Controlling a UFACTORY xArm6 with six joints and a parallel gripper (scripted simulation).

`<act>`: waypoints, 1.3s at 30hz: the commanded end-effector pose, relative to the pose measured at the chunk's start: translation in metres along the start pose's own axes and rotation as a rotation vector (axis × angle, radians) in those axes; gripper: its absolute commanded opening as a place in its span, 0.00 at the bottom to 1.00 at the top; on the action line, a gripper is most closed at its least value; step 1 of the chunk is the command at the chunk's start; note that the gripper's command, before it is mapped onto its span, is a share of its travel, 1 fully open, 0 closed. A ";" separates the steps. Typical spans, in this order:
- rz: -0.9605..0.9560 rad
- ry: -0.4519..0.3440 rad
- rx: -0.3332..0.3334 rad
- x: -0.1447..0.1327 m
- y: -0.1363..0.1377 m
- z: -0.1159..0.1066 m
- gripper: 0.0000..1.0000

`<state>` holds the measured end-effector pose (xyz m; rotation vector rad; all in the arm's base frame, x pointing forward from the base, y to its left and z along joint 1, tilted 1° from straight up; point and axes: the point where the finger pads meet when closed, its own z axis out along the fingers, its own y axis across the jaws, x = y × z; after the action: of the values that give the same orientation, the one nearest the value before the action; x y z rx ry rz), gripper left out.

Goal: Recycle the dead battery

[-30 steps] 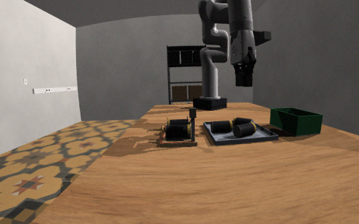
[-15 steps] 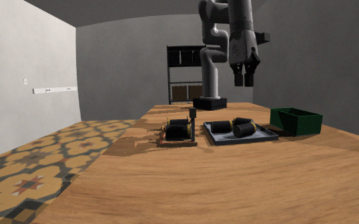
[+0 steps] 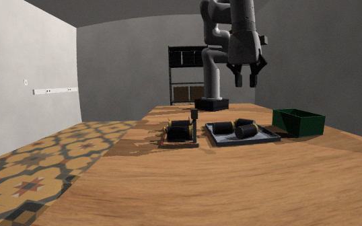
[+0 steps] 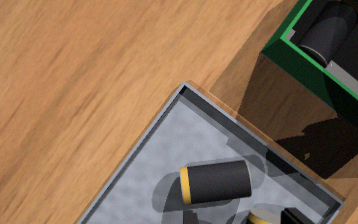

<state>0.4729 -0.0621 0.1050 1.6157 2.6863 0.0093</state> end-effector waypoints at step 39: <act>-1.415 -0.003 -0.008 -0.001 0.001 -0.002 0.51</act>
<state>0.4729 -0.0621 0.1050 -0.4060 3.1059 0.0010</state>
